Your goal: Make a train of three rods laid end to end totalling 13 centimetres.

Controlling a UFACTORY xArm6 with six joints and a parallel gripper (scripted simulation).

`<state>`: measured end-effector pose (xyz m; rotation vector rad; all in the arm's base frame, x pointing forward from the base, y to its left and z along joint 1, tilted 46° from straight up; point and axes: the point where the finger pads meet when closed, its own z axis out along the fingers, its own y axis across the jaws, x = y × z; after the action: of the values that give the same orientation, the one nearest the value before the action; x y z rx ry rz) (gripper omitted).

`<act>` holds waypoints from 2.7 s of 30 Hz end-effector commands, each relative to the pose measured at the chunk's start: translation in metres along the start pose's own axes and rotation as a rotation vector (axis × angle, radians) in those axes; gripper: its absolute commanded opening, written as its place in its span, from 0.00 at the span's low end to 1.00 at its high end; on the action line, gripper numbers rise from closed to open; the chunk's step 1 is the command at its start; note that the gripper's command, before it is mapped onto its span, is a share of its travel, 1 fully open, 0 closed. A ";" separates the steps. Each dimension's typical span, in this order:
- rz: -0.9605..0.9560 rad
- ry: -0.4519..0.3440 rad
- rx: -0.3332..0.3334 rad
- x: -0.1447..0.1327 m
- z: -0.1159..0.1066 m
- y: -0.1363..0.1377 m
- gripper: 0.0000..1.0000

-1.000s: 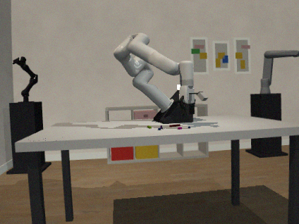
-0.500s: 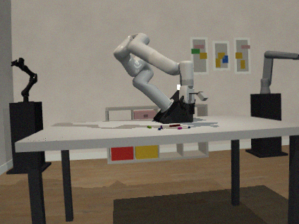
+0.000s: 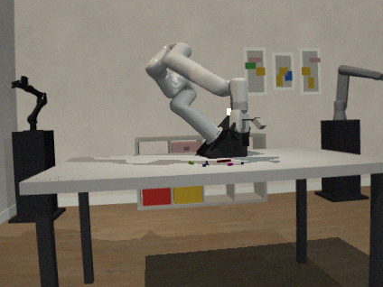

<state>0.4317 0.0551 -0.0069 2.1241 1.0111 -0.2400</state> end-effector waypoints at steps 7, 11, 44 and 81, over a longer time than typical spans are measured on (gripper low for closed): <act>0.001 0.003 -0.001 0.001 -0.001 0.001 1.00; 0.001 0.003 -0.001 0.001 -0.001 0.001 1.00; -0.481 0.001 0.000 -0.009 -0.001 -0.012 1.00; -1.614 -0.001 0.008 -0.036 0.000 -0.040 1.00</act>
<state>0.3818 0.0500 -0.0127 0.9587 2.3598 -0.9078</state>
